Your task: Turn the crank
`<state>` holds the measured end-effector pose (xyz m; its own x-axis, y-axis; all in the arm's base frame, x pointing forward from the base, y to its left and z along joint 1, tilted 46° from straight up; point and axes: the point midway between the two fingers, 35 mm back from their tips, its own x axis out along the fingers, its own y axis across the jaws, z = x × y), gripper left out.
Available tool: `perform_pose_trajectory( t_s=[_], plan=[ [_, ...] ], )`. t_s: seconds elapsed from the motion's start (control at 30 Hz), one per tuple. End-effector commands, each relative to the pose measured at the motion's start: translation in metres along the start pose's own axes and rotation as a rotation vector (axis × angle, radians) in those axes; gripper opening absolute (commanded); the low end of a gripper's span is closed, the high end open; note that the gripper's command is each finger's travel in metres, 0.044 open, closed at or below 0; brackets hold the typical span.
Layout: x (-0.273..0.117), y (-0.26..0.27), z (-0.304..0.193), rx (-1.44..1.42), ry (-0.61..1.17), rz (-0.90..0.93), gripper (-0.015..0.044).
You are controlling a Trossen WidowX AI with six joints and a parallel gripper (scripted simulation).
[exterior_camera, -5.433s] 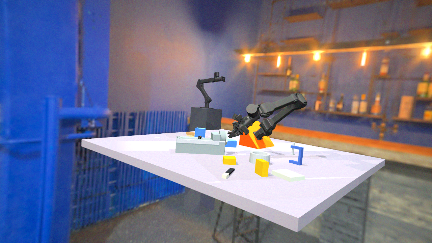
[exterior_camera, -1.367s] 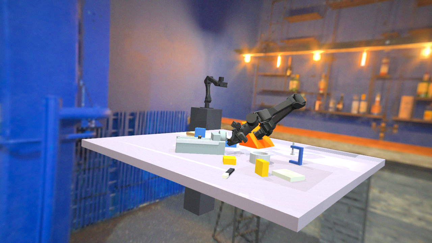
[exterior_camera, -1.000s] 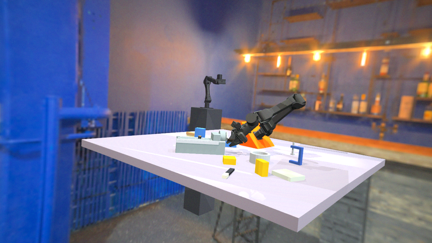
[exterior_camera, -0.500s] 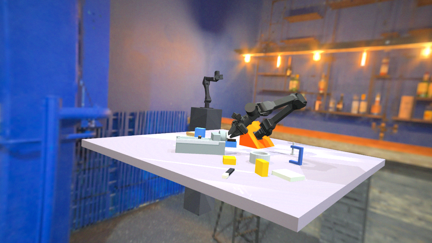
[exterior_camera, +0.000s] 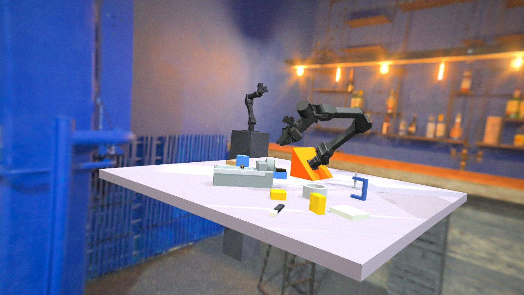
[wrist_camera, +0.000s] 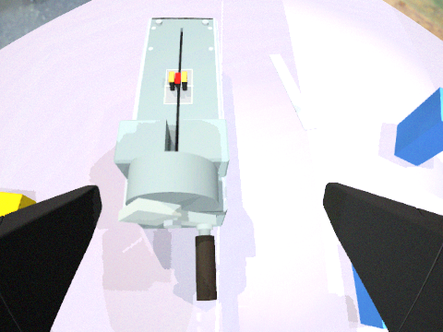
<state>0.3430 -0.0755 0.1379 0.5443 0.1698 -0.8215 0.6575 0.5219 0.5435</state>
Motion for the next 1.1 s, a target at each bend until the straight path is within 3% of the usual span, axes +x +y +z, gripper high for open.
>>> perform_pose_trajectory(
  t_s=[0.0,0.87,1.07],
  plan=[
    [-0.004,0.002,0.006,-0.015,0.011,0.014,0.0440],
    [0.085,0.001,0.099,-0.407,0.080,0.470,0.0440],
    [0.097,-0.001,0.097,-0.428,0.077,0.496,0.0440]
  ],
)
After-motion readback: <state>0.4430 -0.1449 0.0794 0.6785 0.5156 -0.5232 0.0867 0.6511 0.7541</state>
